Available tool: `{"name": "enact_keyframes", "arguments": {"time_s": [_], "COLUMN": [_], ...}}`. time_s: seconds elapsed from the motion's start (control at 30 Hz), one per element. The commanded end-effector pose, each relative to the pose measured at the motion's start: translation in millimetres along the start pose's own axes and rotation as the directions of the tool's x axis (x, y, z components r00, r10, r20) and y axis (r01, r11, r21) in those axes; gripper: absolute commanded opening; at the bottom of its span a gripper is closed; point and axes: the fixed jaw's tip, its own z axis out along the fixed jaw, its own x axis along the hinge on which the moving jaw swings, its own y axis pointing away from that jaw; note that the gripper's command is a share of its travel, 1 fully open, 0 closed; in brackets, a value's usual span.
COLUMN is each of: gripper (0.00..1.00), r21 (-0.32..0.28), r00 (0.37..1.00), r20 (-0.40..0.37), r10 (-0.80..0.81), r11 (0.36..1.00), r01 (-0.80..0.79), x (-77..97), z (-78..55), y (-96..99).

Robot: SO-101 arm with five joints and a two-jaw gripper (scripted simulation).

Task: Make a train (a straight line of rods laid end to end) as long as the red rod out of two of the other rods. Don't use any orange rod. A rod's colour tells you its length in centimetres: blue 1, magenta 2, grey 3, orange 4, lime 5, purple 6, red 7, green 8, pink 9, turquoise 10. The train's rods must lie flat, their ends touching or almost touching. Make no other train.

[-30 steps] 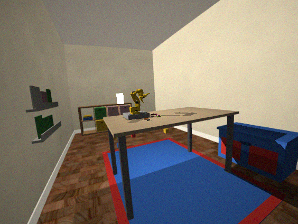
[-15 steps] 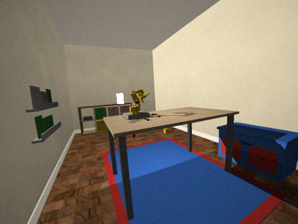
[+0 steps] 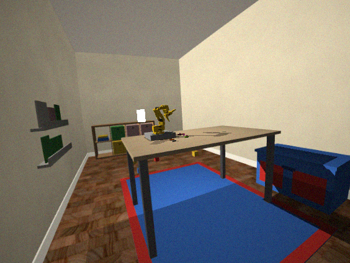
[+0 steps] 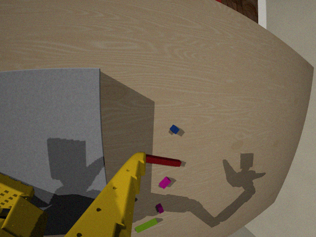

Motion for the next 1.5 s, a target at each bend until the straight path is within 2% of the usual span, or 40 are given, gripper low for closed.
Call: {"name": "enact_keyframes", "arguments": {"time_s": [0.0, 0.1, 0.13, 0.6, 0.67, 0.7, 1.17, 1.23, 1.27, 1.47], "gripper": [1.00, 1.00, 1.00, 1.00, 1.00, 1.00, 1.00, 1.00, 1.00, 1.00], "r21": [-0.017, -0.019, -0.002, -0.060, -0.060, -0.026, -0.048, -0.048, -0.029, -0.054], "r00": [1.000, 1.000, 1.000, 0.995, 0.995, 0.996, 0.990, 0.990, 0.990, 0.987], "r20": [-0.019, -0.020, -0.005, -0.046, -0.046, -0.024, -0.042, -0.042, -0.029, -0.042], "r10": [-0.015, -0.020, -0.022, -0.083, -0.083, -0.084, -0.136, -0.136, -0.138, -0.157], "r11": [1.000, 1.000, 1.000, 0.995, 0.995, 0.996, 0.990, 0.990, 0.990, 0.987], "r01": [0.015, 0.020, 0.022, 0.081, 0.081, 0.084, 0.134, 0.134, 0.137, 0.154], "x": [5.2, 5.7, 1.9, 12.1, 12.1, 6.7, 13.2, 13.2, 9.3, 13.2], "z": [4.3, 4.8, 0.7, 6.2, 6.2, 2.6, 8.3, 8.3, 4.3, 6.4], "y": [1.4, 1.5, -0.5, 5.6, 5.6, 1.0, 1.8, 1.8, -0.4, 2.3]}}
